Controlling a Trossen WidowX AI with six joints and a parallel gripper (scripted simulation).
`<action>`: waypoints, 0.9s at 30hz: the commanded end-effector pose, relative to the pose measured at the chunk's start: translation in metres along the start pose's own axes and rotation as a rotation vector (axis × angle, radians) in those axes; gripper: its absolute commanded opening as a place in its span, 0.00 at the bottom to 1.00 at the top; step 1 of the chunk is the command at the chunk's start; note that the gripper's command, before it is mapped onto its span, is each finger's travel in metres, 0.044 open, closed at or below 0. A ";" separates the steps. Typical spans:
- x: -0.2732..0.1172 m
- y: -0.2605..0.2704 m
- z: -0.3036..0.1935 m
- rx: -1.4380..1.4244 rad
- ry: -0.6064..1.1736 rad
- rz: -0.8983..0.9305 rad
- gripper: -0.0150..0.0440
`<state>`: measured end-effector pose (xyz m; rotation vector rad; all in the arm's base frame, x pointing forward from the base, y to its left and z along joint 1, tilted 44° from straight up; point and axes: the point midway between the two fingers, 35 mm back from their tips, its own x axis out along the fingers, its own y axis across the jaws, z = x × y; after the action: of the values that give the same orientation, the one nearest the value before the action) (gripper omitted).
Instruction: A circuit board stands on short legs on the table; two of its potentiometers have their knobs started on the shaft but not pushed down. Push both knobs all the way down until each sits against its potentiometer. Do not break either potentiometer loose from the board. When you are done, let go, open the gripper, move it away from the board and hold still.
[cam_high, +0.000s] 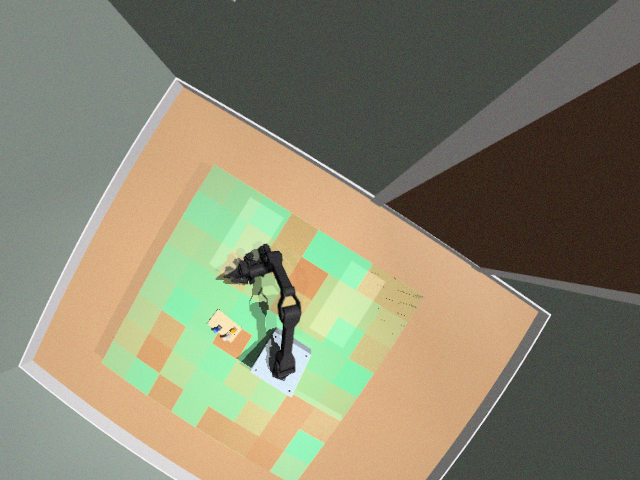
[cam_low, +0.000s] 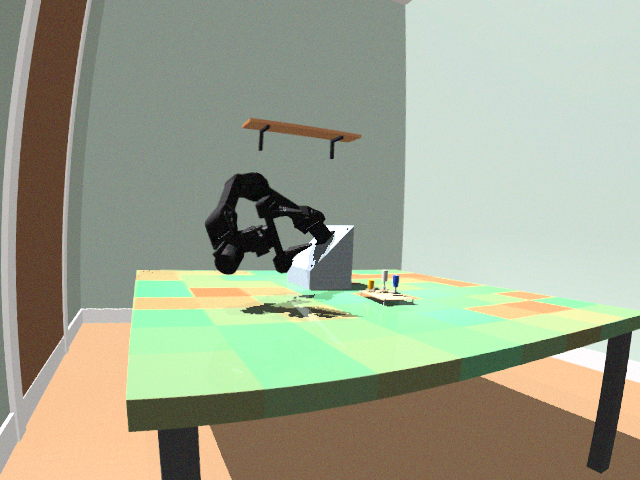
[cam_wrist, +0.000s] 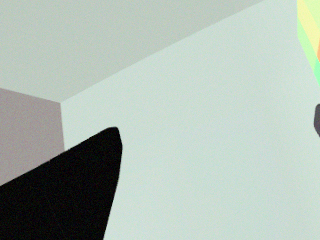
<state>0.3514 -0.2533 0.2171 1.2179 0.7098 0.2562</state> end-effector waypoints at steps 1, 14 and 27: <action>0.001 0.000 0.000 0.004 0.003 -0.003 0.89; 0.064 -0.037 -0.035 0.307 0.166 -0.250 0.31; 0.117 -0.075 -0.082 0.580 0.237 -0.592 0.25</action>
<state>0.3764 -0.1637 0.1082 1.4540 1.3139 -0.2276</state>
